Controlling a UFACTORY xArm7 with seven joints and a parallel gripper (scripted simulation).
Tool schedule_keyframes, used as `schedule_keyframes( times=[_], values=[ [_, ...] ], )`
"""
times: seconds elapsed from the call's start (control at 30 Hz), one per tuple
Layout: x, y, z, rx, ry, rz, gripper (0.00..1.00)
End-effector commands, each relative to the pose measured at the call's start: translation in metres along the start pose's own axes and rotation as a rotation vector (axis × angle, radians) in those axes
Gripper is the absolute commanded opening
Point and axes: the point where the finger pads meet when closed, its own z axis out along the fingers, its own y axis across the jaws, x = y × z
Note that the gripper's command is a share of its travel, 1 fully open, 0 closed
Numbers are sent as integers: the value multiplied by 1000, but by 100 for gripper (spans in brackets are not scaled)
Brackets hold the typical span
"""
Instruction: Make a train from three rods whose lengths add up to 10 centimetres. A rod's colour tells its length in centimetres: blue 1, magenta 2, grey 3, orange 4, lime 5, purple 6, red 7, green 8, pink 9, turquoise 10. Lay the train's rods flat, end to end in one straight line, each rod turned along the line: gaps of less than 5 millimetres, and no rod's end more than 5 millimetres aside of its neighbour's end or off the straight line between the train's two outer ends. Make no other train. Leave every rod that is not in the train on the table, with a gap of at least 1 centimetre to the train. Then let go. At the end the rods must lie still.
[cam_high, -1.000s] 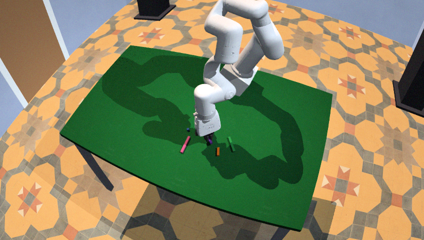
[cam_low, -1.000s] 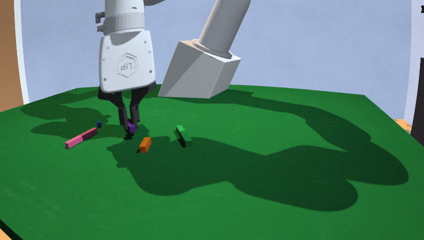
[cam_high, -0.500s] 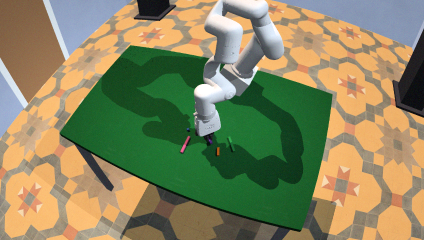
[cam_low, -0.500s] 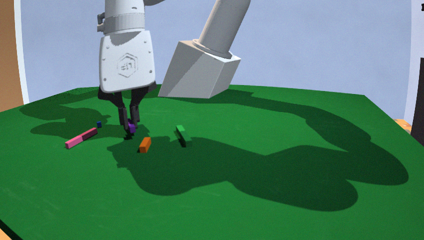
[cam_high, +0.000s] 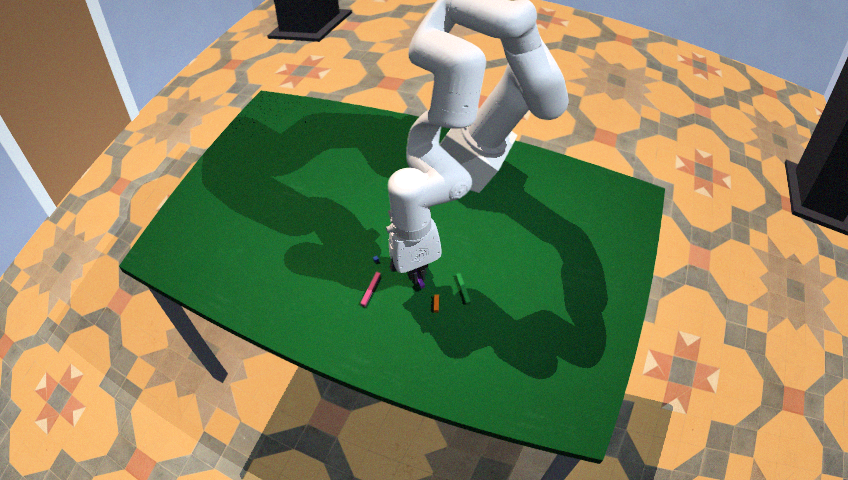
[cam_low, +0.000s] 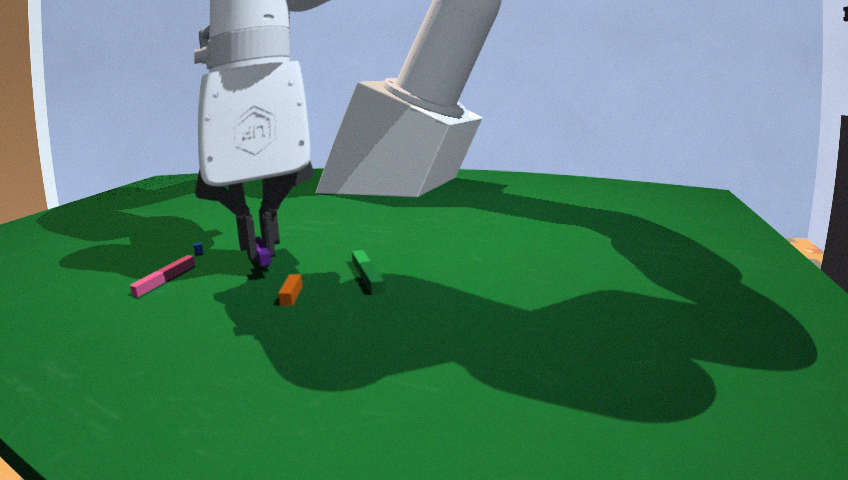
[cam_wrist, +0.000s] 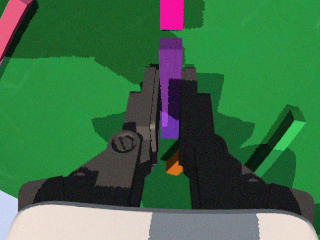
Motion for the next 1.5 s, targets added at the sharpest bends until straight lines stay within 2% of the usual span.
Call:
schedule_keyframes(
  times=[0.0,0.97,1.47],
  values=[
    [0,-1,-1,3,-1,1,4],
    [0,-1,-1,3,-1,1,4],
    [0,-1,9,3,-1,1,4]
  ],
)
